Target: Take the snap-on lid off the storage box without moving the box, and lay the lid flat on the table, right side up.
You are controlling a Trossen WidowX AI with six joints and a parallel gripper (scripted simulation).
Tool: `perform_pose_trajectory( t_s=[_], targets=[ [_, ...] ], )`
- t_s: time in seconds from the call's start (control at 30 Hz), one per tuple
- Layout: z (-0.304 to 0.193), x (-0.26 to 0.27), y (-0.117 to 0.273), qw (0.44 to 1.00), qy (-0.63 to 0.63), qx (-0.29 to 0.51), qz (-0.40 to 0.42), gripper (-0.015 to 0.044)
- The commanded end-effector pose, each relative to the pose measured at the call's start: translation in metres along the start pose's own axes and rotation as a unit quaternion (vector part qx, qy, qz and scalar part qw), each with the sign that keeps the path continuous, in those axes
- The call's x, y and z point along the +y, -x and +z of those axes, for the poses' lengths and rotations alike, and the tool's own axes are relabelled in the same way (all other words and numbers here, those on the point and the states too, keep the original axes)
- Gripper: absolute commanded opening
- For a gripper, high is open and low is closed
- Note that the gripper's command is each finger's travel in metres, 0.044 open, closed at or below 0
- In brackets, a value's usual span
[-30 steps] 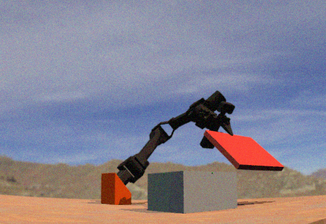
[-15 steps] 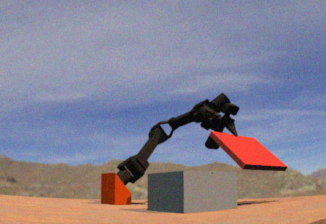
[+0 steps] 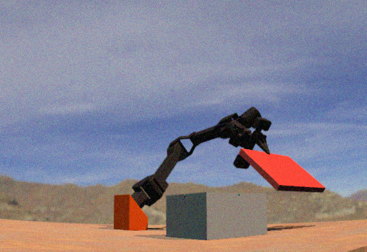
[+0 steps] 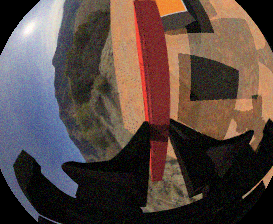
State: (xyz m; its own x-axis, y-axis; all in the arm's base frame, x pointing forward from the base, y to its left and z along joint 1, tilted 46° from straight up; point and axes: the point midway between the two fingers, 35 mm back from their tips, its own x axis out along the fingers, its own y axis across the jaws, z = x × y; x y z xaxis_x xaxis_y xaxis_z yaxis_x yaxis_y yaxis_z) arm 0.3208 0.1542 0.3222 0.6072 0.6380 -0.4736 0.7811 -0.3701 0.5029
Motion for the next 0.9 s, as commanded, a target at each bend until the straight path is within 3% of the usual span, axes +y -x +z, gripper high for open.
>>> perform_pose_trajectory(
  t_s=[0.0, 0.87],
  targets=[
    [0.000, -0.001, 0.000, 1.000, 0.000, 0.000, 0.007, 0.0000],
    [0.001, -0.019, -0.016, 1.000, 0.000, 0.001, 0.008, 0.0000]
  ],
)
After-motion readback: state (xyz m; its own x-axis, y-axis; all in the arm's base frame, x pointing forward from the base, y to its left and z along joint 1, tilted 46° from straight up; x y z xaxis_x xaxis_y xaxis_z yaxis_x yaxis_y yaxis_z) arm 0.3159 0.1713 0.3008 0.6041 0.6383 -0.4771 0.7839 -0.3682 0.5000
